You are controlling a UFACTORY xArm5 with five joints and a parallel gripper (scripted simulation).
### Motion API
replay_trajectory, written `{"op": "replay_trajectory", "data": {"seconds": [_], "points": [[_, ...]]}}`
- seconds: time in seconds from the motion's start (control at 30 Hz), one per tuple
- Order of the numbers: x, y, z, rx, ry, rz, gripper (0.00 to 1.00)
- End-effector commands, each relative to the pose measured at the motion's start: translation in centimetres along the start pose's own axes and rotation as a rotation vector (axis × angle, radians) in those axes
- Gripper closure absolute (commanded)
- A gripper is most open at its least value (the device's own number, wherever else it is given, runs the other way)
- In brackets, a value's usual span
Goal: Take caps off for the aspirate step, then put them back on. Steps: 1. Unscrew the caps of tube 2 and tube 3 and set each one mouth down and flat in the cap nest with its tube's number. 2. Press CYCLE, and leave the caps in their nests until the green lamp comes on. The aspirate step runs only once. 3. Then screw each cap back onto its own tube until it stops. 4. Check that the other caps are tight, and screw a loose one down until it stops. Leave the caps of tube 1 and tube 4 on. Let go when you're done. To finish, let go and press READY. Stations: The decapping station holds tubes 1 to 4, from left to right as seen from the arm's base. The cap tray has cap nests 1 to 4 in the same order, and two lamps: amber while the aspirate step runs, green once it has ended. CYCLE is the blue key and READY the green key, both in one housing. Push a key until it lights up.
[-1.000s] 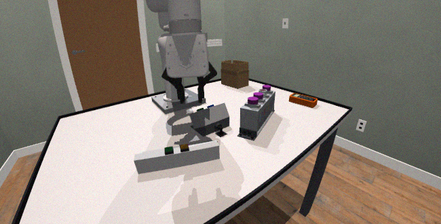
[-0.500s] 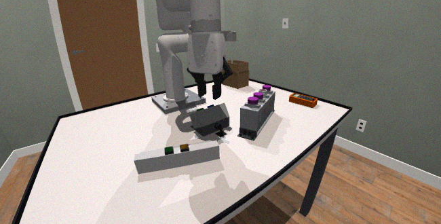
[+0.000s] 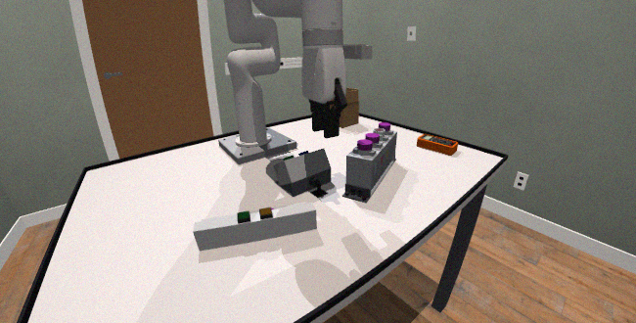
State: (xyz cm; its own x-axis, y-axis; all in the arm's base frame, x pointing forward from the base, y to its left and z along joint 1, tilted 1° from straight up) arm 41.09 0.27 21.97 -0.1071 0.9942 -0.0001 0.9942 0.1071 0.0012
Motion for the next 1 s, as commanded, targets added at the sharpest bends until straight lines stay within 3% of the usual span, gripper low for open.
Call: {"op": "replay_trajectory", "data": {"seconds": [0.0,0.13,0.2,0.63,0.97], "points": [[3.5,0.6,-0.1,-0.004,-0.009,0.238,0.54],[5.5,0.9,-0.1,-0.004,-0.008,0.238,0.54],[5.5,0.9,-0.1,-0.004,-0.008,0.238,0.54],[13.7,2.0,0.0,-0.004,-0.007,0.238,0.54],[13.8,2.0,0.0,-0.004,-0.007,0.238,0.54]]}}
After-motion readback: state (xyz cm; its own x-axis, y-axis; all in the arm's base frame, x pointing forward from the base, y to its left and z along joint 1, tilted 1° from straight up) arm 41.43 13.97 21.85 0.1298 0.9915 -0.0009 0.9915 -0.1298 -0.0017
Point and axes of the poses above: the point where the finger pads meet when closed, its own z axis out along the fingers, its own y axis across the jaws, x = y × z, the point moved 7 cm from there along -z, back along the fingers, and after that the axes turned 14 degrees about -z, right-handed, at the moved point
